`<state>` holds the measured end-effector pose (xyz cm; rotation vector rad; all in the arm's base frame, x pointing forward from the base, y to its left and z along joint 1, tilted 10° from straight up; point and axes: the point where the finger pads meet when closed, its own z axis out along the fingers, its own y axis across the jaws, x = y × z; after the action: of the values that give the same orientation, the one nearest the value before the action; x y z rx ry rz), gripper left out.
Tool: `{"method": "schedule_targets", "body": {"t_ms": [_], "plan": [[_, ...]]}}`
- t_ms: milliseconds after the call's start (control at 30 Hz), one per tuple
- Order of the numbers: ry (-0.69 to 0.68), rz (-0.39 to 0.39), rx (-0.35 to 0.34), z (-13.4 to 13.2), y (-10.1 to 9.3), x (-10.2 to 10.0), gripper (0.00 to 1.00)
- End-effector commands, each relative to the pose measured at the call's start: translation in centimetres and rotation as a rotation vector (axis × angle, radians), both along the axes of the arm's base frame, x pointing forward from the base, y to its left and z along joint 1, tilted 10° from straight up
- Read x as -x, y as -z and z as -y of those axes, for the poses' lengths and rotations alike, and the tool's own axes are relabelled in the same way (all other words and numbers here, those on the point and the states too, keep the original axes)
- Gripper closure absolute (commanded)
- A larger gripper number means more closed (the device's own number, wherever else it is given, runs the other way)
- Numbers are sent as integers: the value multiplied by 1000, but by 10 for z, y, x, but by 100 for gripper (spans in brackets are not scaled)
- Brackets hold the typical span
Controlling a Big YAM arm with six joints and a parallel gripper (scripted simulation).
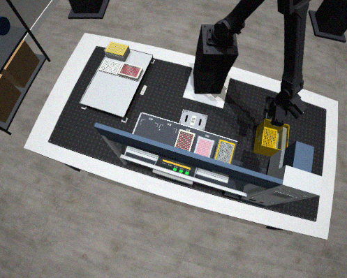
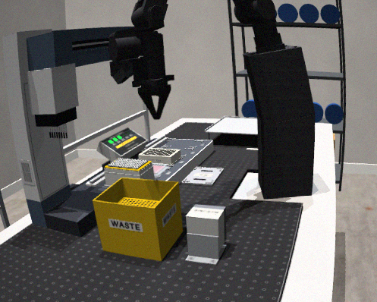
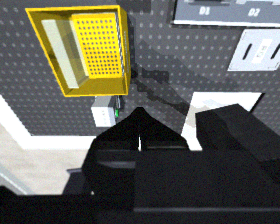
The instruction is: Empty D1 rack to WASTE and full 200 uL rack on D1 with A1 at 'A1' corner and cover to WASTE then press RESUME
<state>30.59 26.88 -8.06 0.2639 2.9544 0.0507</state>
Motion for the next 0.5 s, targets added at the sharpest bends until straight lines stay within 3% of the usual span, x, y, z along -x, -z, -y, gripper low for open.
{"method": "schedule_targets", "body": {"t_ms": [0,333,467], "plan": [[4,22,-24,-13,-4,15,100],[4,15,-19,-21,8,65,100],[4,18,-24,-24,8,74,100]]}}
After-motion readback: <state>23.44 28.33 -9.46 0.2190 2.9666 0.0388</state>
